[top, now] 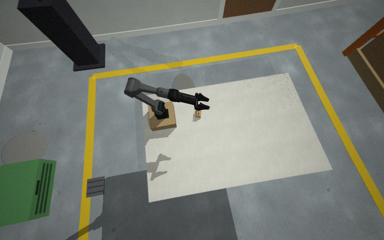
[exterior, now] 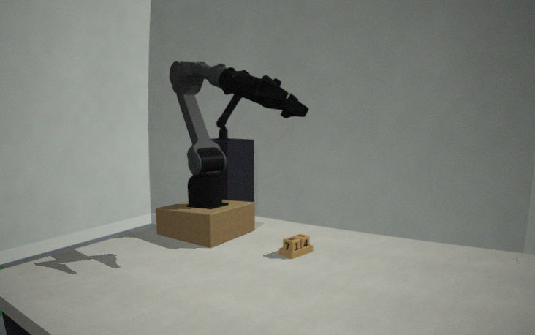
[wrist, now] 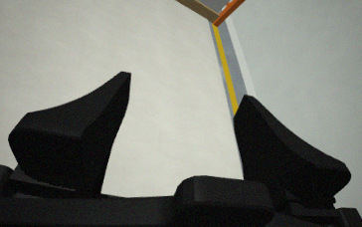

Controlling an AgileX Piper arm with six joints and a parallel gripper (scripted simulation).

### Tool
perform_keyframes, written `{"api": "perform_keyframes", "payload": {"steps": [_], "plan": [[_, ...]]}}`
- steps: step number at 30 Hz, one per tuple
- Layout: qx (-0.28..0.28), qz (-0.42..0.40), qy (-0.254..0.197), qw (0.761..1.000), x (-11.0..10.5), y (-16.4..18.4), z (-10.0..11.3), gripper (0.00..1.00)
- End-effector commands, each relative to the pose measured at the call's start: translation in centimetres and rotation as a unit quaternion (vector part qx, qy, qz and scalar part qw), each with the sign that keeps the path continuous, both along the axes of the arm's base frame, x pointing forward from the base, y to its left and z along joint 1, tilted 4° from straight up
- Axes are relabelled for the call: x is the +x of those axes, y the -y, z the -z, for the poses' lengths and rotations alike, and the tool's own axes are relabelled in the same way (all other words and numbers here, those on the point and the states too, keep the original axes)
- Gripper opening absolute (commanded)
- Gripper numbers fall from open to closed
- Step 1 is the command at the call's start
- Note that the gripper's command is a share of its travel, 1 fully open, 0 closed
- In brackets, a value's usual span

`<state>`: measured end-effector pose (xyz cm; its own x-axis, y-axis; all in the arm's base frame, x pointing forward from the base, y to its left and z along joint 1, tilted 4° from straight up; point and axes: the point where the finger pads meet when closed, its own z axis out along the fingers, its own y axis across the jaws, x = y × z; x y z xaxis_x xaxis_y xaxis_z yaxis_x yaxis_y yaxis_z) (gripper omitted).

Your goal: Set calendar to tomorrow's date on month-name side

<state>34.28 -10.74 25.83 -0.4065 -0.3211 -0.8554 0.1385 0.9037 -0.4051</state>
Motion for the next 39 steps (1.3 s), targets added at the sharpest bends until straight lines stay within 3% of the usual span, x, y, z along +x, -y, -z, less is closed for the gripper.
{"api": "perform_keyframes", "payload": {"steps": [1,2,3,4,7,8,9,10,12,13,15,17,18,22,24,26,29,39], "plan": [[-0.022,-0.036,-0.074,0.996,0.9,-0.9,2.6,1.00],[-0.034,-0.056,-0.113,0.991,1.1,-1.3,3.9,1.00],[-0.037,-0.060,-0.120,0.990,1.1,-1.4,4.2,1.00],[-0.052,-0.088,-0.167,0.981,1.3,-2.0,5.9,1.00],[-0.052,-0.087,-0.167,0.981,1.2,-1.9,5.9,1.00],[-0.067,-0.118,-0.215,0.967,1.2,-2.6,7.6,1.00],[-0.067,-0.118,-0.215,0.967,1.2,-2.6,7.6,1.00],[-0.082,-0.151,-0.263,0.949,1.0,-3.2,9.3,1.00],[-0.096,-0.187,-0.308,0.928,0.7,-3.9,11.0,1.00],[-0.109,-0.222,-0.351,0.903,0.2,-4.5,12.5,1.00],[-0.120,-0.258,-0.391,0.876,-0.4,-5.1,13.8,1.00],[-0.136,-0.319,-0.453,0.821,-1.7,-6.0,15.9,1.00],[-0.137,-0.325,-0.458,0.816,-1.8,-6.1,16.1,1.00],[-0.151,-0.427,-0.540,0.709,-4.3,-7.3,18.6,1.00],[-0.151,-0.427,-0.540,0.709,-4.3,-7.3,18.6,1.00],[-0.152,-0.456,-0.560,0.675,-5.1,-7.6,19.1,1.00],[-0.152,-0.474,-0.571,0.653,-5.6,-7.8,19.4,1.00],[-0.151,-0.474,-0.572,0.652,-5.7,-7.8,19.4,1.00]]}}
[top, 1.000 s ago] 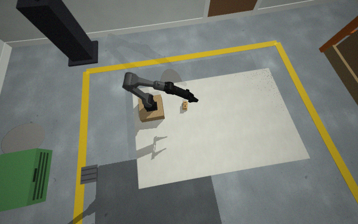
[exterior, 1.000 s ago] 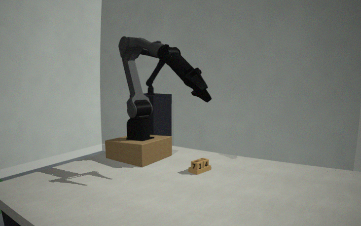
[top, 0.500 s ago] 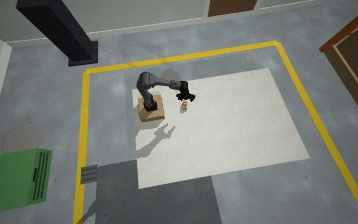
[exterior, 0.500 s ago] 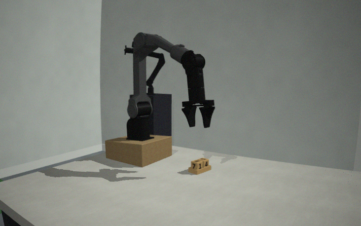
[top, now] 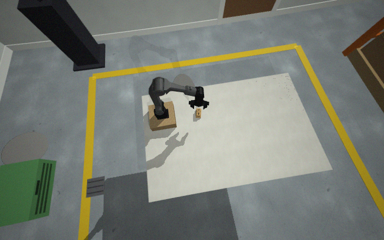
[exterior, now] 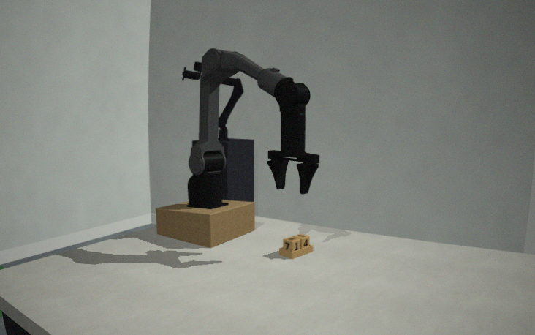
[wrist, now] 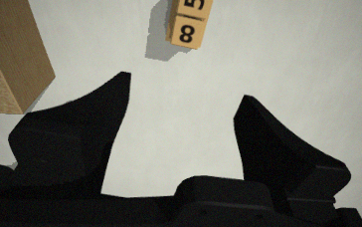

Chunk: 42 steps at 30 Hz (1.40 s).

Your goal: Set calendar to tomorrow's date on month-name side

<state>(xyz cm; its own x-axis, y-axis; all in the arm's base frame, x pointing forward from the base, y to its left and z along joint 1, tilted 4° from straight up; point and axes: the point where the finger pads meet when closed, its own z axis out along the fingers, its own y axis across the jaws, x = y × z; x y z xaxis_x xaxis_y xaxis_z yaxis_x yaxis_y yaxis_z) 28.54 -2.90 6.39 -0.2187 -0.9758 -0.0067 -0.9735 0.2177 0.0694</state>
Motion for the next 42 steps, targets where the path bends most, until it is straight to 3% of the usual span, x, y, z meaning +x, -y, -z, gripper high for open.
{"api": "perform_keyframes", "payload": {"steps": [1,5,9,12,13,42], "plan": [[-0.001,0.000,0.001,1.000,0.1,0.0,-0.1,1.00],[0.000,0.000,-0.001,1.000,0.0,0.0,0.6,1.00],[0.000,0.000,-0.001,1.000,-0.1,-0.2,4.8,1.00],[0.000,0.000,-0.001,1.000,-0.3,-0.2,6.0,1.00],[0.000,0.000,0.002,1.000,-0.1,-0.2,5.7,0.63],[0.000,0.000,0.001,1.000,-0.2,-0.2,5.8,0.63]]}}
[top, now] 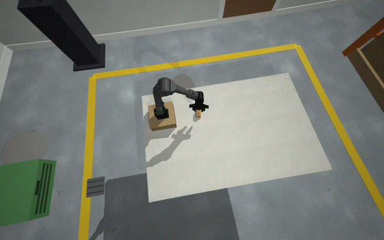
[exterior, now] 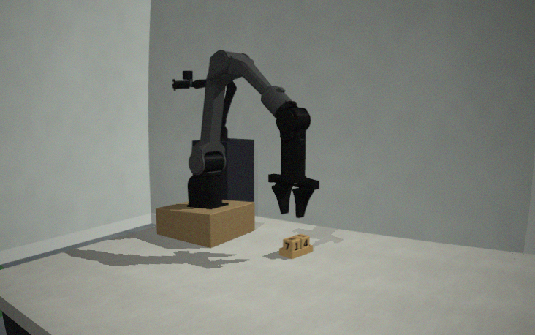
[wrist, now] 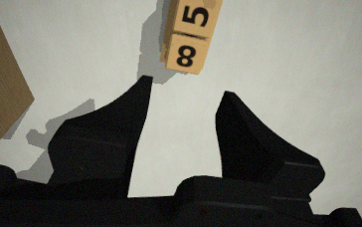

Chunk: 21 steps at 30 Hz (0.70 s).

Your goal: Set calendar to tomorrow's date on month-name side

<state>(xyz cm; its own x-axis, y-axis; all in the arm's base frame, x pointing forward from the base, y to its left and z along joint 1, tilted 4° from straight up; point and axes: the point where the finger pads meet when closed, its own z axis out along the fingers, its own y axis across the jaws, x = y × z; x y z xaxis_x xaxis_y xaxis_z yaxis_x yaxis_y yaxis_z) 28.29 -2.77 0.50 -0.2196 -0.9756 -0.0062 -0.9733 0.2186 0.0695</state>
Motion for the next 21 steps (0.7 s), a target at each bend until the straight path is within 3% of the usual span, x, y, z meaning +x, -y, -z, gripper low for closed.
{"api": "perform_keyframes", "payload": {"steps": [1,21], "plan": [[0.000,-0.001,0.001,1.000,0.04,-0.04,-0.07,0.63],[0.001,-0.001,-0.001,1.000,-0.09,-0.07,0.61,0.63]]}}
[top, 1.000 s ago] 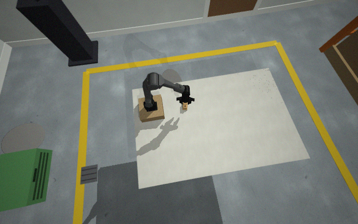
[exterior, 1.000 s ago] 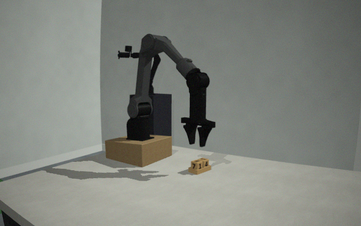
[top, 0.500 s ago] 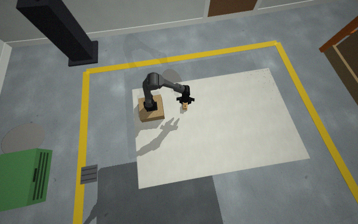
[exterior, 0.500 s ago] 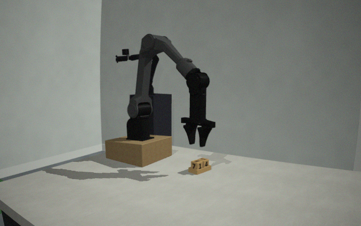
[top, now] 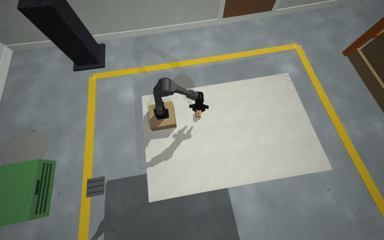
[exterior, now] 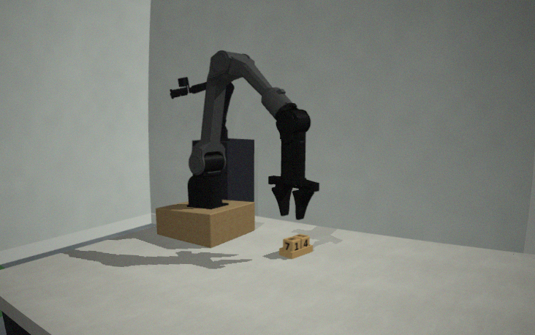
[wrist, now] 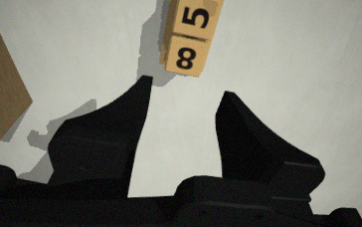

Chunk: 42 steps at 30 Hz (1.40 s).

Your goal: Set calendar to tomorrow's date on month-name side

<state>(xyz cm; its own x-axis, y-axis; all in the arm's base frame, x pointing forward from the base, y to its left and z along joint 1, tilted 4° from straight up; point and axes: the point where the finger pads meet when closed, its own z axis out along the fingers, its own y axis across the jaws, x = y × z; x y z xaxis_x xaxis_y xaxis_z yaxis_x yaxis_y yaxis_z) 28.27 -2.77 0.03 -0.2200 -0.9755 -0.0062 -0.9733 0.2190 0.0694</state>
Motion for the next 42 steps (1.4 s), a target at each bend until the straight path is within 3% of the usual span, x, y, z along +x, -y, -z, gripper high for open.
{"api": "perform_keyframes", "payload": {"steps": [1,42], "plan": [[0.001,-0.001,-0.001,1.000,-0.1,-0.1,0.2,0.63],[0.000,-0.001,0.000,1.000,-0.3,-0.2,4.6,0.63]]}}
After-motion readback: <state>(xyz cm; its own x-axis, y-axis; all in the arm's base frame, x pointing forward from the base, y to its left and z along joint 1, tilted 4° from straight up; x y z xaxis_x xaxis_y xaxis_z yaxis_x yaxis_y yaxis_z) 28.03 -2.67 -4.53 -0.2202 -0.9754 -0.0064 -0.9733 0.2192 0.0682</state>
